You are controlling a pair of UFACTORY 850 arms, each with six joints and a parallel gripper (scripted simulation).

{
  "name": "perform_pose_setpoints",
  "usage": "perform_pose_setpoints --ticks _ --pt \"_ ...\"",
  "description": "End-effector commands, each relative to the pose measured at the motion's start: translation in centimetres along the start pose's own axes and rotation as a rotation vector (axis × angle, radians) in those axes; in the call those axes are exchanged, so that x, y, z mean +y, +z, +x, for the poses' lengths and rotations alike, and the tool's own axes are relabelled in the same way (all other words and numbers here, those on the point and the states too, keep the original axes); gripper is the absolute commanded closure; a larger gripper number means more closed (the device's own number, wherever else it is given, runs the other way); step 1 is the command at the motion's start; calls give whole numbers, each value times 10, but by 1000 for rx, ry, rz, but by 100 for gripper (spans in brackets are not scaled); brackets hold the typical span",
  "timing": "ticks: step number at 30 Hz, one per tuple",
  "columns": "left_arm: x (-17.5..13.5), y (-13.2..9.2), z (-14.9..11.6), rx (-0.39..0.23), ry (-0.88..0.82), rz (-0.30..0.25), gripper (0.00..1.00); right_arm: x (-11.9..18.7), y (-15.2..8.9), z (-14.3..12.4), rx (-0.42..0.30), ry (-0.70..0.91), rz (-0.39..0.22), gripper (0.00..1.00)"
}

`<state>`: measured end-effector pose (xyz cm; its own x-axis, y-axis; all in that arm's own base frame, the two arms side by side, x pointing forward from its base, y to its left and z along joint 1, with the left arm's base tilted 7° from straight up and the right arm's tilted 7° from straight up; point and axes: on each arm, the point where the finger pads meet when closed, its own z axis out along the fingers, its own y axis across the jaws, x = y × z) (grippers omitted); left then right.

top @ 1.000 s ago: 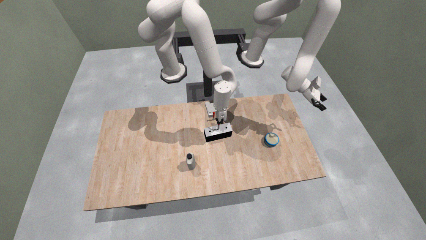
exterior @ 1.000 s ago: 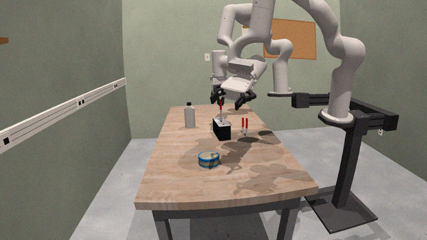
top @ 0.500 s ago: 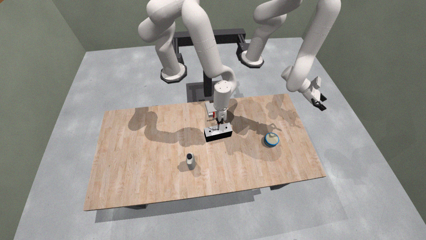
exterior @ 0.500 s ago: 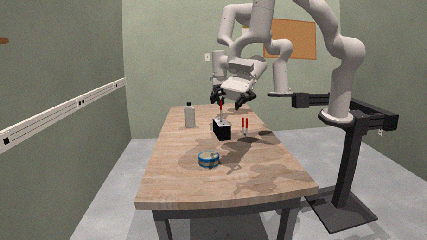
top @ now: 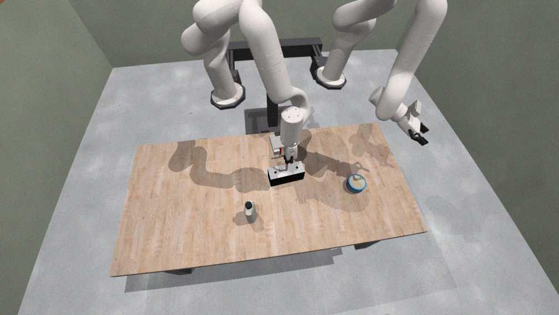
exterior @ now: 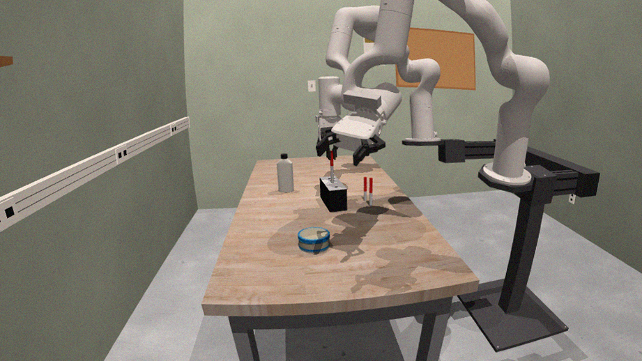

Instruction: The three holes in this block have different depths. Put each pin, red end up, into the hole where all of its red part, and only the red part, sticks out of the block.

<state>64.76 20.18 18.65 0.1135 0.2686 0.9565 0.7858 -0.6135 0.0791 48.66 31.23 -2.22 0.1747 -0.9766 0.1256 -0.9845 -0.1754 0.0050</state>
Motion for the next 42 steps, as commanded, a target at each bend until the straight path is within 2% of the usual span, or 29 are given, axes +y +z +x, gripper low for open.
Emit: perform_pose_setpoints --ticks 1,42 --pt "1 0 1 2 -1 -1 0 -1 -1 0 -1 0 2 100" --pt "1 0 1 2 -1 -1 0 -1 4 0 -1 1 2 100"
